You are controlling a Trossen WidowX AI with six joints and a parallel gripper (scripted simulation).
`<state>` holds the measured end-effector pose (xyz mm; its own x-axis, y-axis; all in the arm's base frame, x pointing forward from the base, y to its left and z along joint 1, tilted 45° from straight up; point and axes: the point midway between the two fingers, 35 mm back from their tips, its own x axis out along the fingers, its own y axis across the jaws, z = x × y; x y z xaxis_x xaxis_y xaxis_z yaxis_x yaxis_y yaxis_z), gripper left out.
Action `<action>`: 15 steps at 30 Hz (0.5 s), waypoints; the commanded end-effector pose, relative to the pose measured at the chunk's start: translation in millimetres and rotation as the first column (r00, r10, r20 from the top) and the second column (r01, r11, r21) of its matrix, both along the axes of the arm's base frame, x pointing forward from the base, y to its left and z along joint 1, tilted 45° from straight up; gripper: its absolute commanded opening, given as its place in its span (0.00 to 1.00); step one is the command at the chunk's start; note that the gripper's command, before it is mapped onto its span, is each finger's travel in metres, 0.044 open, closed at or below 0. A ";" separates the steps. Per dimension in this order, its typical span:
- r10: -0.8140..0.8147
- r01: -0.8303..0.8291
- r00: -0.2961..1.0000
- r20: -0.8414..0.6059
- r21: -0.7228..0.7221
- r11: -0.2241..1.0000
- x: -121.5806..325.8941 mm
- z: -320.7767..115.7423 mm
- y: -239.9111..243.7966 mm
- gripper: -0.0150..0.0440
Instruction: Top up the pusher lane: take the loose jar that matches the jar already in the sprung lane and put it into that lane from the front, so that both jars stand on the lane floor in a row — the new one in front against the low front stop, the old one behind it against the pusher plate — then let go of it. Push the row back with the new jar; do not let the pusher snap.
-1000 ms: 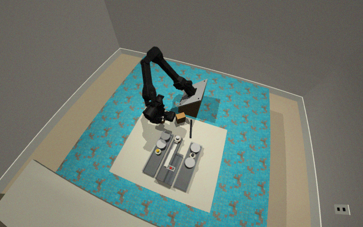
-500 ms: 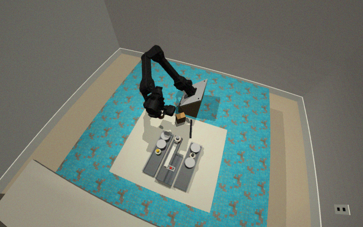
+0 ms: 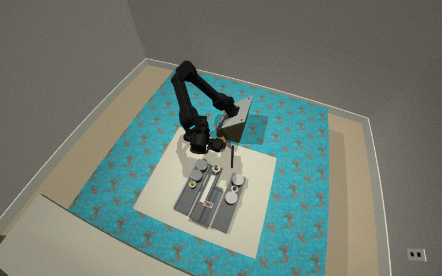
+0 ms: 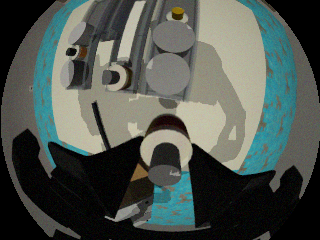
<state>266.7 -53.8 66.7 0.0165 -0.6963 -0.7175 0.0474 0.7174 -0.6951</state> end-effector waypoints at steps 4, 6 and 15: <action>-0.008 0.008 1.000 0.004 0.003 1.000 8.6 -32.8 17.6 0.25; -0.010 0.010 1.000 0.006 0.003 1.000 10.2 -41.9 22.2 0.25; -0.021 0.021 1.000 0.017 -0.001 1.000 12.5 -82.9 42.1 0.25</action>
<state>279.6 -18.9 -1.2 0.0166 -0.6971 -0.7167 0.0723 0.7158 -0.6945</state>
